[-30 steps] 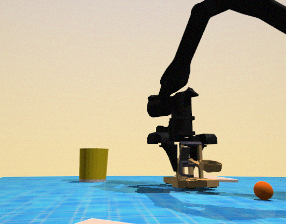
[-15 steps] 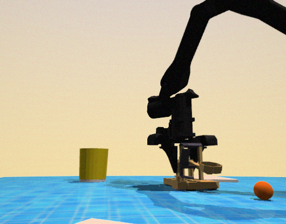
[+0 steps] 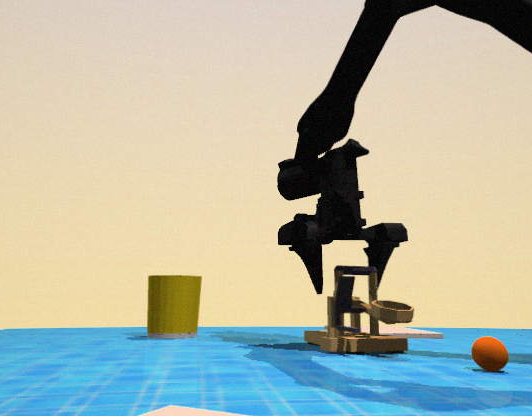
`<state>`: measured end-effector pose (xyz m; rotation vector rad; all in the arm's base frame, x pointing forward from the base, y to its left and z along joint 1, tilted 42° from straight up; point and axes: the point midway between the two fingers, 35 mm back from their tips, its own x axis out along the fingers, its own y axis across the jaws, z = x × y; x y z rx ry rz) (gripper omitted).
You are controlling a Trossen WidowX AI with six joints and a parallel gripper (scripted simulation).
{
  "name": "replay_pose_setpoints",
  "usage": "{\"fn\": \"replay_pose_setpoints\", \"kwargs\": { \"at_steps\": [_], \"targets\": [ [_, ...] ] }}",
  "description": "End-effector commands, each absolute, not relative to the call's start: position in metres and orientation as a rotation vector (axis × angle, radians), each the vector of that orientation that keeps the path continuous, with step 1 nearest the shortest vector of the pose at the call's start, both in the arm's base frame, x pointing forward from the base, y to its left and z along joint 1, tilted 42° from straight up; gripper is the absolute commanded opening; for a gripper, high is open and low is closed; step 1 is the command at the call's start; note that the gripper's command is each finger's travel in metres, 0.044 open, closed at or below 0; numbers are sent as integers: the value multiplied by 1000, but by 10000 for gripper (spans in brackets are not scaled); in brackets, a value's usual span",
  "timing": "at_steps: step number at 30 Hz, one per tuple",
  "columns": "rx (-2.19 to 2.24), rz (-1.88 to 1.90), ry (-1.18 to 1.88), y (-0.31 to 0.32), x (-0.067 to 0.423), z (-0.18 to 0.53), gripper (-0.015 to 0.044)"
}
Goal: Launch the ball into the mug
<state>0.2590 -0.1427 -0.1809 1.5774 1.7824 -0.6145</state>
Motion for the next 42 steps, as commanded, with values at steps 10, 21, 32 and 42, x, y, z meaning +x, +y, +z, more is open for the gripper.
{"fn": "replay_pose_setpoints", "kwargs": {
  "at_steps": [10,21,32,42],
  "targets": [
    [1577,-615,1728,-182,264,-144,440],
    [1578,-612,1727,-153,264,-178,440],
    [1578,-612,1726,-149,265,-183,440],
    [1579,-611,1726,-138,265,-196,440]
  ]
}}
